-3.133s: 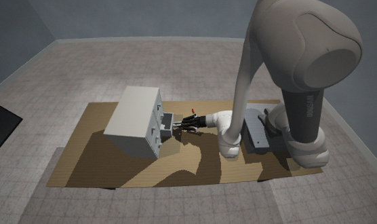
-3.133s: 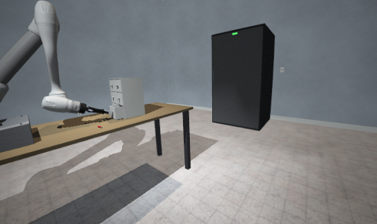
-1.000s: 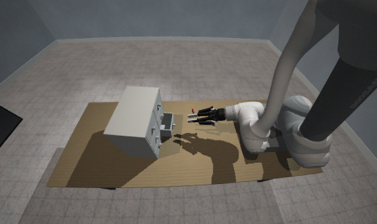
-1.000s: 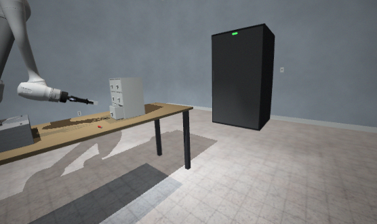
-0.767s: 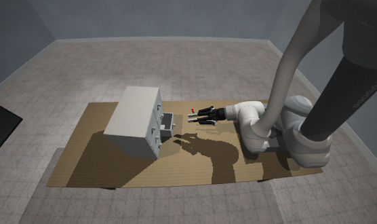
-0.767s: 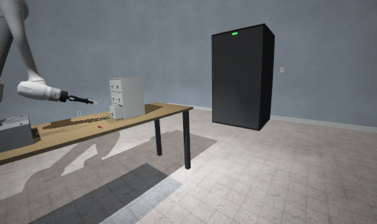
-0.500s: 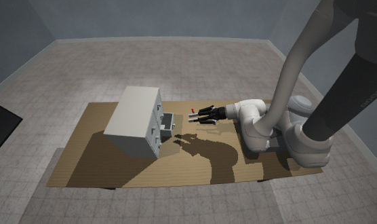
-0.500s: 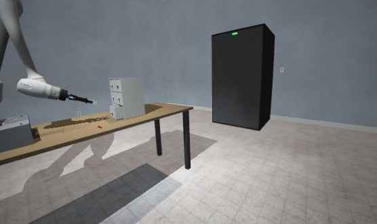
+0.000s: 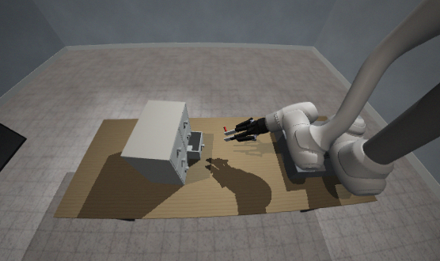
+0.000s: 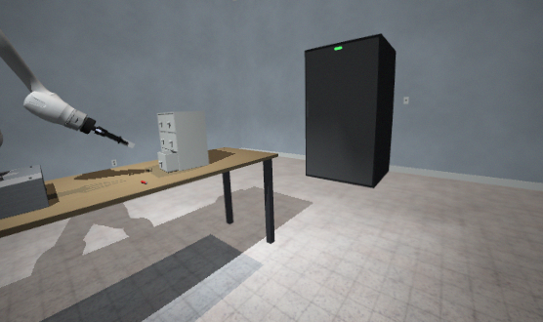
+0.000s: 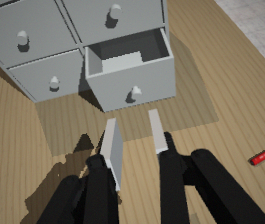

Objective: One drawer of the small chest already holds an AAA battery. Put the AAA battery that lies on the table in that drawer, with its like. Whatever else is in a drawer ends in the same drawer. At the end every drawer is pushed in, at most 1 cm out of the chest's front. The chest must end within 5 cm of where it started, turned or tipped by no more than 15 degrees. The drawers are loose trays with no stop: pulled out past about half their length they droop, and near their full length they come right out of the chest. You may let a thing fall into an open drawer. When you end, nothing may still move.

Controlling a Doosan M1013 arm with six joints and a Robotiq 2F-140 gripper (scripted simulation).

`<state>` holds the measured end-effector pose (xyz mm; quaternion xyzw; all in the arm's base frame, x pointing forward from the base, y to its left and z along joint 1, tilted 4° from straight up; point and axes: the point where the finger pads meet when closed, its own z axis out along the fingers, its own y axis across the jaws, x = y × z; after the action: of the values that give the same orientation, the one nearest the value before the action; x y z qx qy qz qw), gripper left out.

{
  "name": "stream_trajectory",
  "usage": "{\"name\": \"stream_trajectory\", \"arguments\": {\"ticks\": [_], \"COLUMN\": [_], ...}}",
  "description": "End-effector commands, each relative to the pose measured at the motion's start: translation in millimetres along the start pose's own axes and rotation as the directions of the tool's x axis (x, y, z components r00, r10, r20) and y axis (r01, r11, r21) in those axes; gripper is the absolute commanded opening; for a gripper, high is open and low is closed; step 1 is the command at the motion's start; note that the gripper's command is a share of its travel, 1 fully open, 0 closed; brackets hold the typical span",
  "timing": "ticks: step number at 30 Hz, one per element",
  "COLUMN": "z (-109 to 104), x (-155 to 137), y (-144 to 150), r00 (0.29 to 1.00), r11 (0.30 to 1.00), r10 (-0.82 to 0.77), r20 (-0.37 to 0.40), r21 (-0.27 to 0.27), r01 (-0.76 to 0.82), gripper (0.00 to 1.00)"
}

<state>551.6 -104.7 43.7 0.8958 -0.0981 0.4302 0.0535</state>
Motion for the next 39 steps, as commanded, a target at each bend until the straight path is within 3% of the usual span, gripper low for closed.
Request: {"name": "stream_trajectory", "arguments": {"ticks": [1, 5, 17, 24, 29, 39], "z": [-9.8, -20.9, -32.2, -62.0, -80.6, -99.7], "x": [2.9, 4.9, 6.8, 12.0, 15.3, 18.7], "y": [-0.3, 0.7, -0.2, -0.1, -0.1, 0.0], "r00": [0.99, 0.972, 0.944, 0.828, 0.727, 0.603], "r11": [1.0, 1.0, 1.0, 1.0, 1.0, 1.0], "r10": [0.0, 0.0, 0.0, -0.001, -0.001, -0.001], "r20": [0.142, 0.236, 0.33, 0.561, 0.687, 0.798], "r21": [0.002, -0.001, 0.002, 0.002, 0.002, 0.002], "r01": [0.0, 0.0, 0.0, 0.0, 0.0, 0.0], "gripper": [0.2, 0.2, 0.2, 0.2, 0.2, 0.2]}}
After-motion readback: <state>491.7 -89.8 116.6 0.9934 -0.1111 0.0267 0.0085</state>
